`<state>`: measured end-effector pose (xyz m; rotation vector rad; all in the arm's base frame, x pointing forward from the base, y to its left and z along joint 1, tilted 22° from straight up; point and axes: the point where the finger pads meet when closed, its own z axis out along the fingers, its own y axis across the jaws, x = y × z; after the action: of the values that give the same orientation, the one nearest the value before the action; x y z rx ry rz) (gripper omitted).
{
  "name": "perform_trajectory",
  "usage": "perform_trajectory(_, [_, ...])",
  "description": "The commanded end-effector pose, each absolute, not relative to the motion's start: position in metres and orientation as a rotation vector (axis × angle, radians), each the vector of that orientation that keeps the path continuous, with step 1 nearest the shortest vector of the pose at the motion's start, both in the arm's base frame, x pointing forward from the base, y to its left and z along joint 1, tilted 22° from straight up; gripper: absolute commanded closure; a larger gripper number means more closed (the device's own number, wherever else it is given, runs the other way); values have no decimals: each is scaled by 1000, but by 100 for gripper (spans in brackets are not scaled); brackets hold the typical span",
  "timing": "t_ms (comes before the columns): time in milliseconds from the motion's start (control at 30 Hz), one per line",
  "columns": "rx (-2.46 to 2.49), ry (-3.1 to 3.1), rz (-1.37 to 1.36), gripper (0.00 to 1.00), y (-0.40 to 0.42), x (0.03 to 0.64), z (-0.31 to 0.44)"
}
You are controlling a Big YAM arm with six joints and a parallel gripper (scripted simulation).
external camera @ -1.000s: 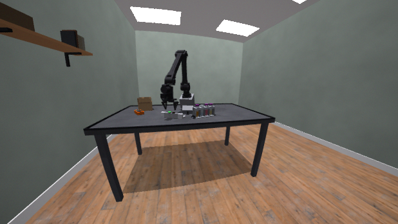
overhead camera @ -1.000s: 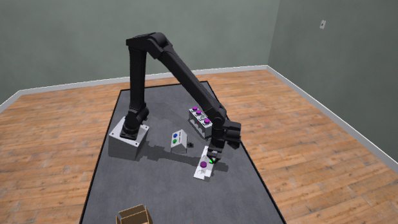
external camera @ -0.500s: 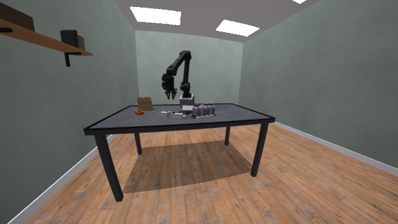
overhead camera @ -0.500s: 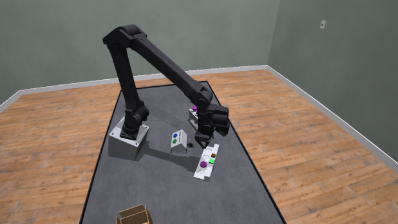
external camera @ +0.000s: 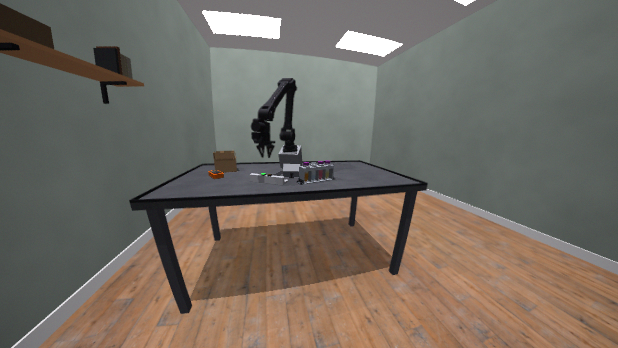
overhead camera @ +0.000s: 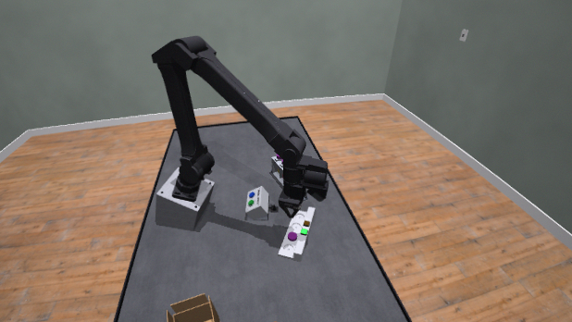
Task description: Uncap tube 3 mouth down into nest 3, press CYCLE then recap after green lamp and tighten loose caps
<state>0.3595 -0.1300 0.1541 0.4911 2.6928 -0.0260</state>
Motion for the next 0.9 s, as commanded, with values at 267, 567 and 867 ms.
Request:
perform_trajectory(267, [493, 2707, -19, 53, -130, 378, 102])
perform_trajectory(567, [493, 2708, -19, 53, -133, 397, 60])
perform_trajectory(867, [489, 2709, -19, 53, -135, 406, 38])
